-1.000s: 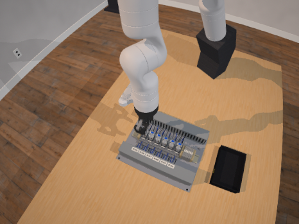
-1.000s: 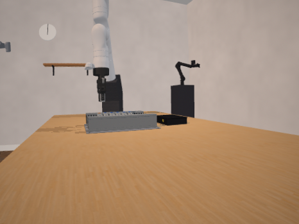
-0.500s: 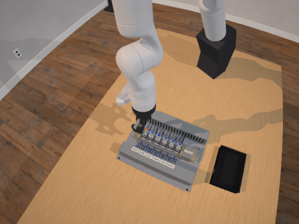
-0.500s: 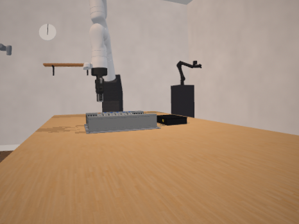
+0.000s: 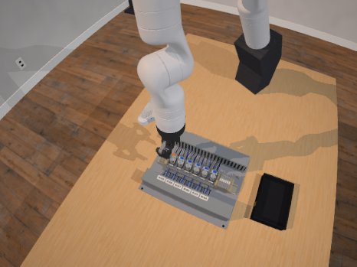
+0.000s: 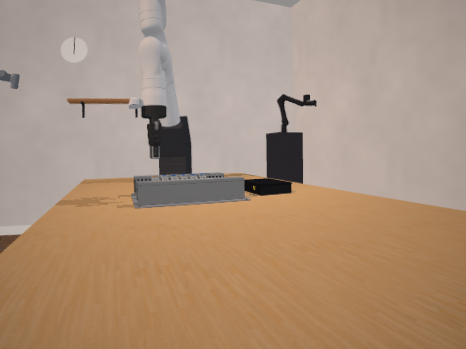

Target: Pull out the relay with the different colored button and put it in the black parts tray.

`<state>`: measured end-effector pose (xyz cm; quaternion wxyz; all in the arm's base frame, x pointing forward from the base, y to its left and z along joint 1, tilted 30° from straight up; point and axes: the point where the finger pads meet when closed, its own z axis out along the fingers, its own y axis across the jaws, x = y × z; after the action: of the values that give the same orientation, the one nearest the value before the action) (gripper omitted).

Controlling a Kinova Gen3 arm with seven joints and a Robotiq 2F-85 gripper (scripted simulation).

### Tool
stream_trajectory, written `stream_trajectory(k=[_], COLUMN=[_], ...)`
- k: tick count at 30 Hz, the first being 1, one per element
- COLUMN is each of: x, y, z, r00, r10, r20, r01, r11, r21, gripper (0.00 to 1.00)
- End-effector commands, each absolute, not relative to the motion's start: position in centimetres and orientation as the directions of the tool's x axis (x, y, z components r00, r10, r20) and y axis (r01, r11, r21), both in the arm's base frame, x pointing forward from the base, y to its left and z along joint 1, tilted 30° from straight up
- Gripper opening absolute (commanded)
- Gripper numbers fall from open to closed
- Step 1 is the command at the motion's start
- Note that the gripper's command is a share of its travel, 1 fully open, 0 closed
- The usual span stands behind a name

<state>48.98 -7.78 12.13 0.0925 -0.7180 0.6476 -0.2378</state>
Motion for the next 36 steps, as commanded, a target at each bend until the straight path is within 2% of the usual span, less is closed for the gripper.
stream_trajectory(k=[1, 36], x=[49.18, 49.59], y=[-7.82, -7.90], z=[12.46, 12.46], r00=[0.045, 0.045], r10=[-0.974, -0.974], r20=[0.223, 0.223], r01=[-0.884, -0.884], r11=[-0.143, -0.143], r21=[-0.446, -0.446], gripper=[0.61, 0.61])
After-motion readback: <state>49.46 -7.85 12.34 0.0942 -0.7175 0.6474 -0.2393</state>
